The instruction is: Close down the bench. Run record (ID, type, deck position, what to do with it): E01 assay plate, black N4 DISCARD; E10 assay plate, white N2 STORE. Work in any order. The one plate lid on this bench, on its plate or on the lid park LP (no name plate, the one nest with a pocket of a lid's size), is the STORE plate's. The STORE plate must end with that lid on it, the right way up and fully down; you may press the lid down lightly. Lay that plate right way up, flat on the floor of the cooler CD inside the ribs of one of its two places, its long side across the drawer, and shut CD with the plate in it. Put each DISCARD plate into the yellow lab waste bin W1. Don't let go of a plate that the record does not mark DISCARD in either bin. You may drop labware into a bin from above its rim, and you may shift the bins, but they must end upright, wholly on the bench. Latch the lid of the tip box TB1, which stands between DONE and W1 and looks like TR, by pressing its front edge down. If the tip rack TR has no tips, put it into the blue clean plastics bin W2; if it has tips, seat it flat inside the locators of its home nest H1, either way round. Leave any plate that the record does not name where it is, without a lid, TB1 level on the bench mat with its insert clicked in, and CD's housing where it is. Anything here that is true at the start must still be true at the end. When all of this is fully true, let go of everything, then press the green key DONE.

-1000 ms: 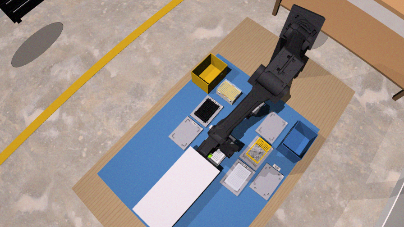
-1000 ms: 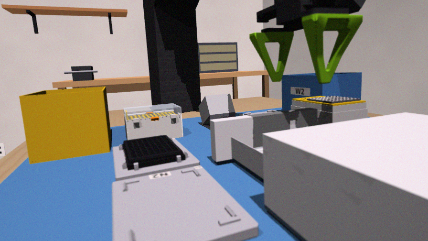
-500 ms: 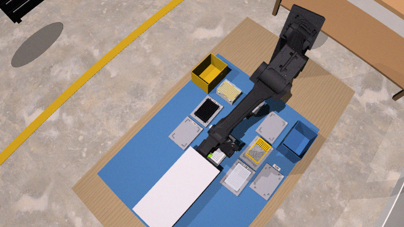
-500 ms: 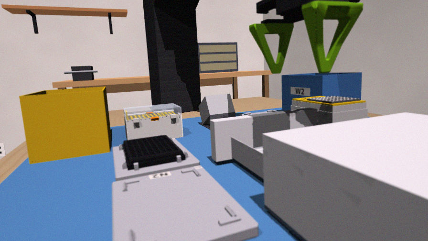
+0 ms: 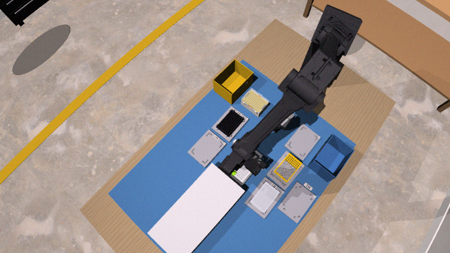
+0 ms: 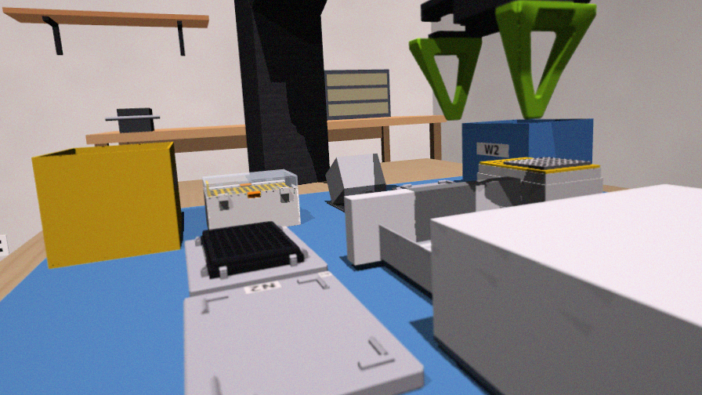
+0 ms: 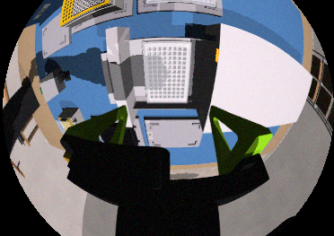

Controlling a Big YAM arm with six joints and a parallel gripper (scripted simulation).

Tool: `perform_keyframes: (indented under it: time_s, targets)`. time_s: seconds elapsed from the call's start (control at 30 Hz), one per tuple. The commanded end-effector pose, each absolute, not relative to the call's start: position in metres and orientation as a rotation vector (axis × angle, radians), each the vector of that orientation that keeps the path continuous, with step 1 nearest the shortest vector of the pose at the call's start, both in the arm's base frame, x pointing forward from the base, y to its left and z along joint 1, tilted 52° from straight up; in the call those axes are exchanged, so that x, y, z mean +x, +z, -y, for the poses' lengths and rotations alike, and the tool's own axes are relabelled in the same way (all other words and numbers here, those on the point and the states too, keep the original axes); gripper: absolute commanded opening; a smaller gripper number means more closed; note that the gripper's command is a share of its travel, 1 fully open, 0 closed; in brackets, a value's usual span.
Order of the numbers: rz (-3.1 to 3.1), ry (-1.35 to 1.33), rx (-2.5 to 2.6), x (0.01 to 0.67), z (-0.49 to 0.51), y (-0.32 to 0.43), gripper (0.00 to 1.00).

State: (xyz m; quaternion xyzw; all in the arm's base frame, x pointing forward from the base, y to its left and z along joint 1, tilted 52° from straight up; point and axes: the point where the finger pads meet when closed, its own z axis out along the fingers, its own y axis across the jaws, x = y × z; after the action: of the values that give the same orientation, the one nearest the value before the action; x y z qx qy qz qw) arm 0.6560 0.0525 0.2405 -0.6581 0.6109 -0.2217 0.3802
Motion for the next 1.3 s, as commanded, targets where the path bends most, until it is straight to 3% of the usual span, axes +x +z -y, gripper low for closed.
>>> perform_keyframes:
  time_s: [0.0,0.47,0.5,1.27]
  targets:
    - [-1.542,-0.584,-1.666,0.657,-0.050,0.258,1.00]
    - [-1.542,-0.584,-1.666,0.657,-0.050,0.258,1.00]
    - [-1.526,-0.587,-1.655,0.645,-0.063,0.258,0.00]
    - [-1.531,-0.583,-1.657,0.606,-0.066,0.190,0.00]
